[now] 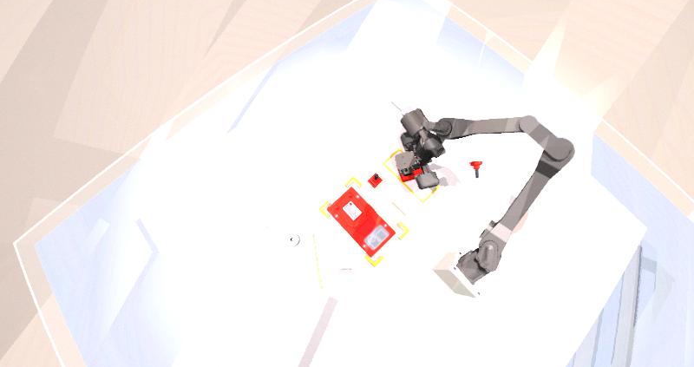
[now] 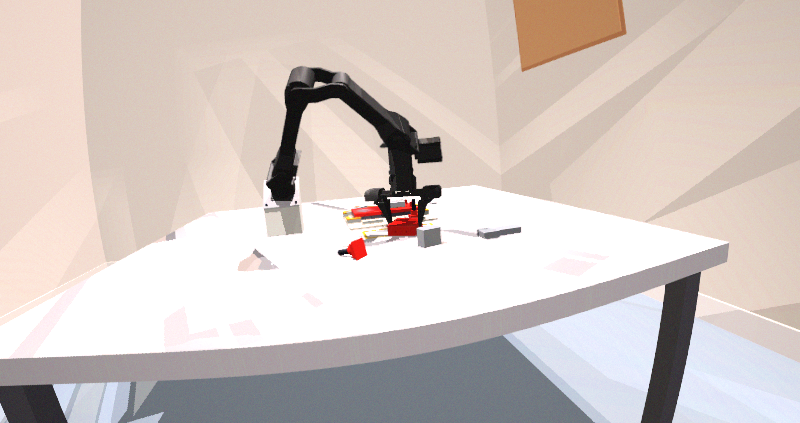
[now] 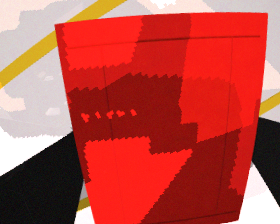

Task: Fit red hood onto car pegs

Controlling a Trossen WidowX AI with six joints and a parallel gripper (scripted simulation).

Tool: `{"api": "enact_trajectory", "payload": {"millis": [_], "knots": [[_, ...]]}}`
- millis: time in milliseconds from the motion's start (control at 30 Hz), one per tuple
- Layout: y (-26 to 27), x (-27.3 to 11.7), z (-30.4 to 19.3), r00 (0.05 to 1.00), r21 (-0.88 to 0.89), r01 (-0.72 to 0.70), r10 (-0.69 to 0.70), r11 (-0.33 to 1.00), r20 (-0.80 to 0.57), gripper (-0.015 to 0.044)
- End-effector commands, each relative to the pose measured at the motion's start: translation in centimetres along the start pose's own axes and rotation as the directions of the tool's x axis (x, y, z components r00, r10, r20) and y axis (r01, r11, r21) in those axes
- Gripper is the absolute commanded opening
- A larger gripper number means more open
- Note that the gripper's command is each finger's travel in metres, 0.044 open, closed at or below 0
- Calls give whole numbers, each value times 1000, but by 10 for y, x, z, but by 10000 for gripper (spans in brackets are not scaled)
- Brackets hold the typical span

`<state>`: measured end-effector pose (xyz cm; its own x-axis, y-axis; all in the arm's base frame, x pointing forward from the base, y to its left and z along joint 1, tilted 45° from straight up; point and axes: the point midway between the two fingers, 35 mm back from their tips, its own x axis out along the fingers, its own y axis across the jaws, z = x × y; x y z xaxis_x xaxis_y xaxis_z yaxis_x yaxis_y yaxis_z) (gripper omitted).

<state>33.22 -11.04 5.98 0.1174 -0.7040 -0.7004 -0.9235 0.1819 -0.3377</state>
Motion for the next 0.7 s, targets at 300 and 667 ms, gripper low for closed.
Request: {"api": "enact_trajectory", "payload": {"millis": [300, 667], "knots": [[-1, -27, 0, 1000, 3, 1, -1, 1000, 1, 0], [-1, -64, 0, 1000, 3, 0, 0, 1000, 2, 0]]}}
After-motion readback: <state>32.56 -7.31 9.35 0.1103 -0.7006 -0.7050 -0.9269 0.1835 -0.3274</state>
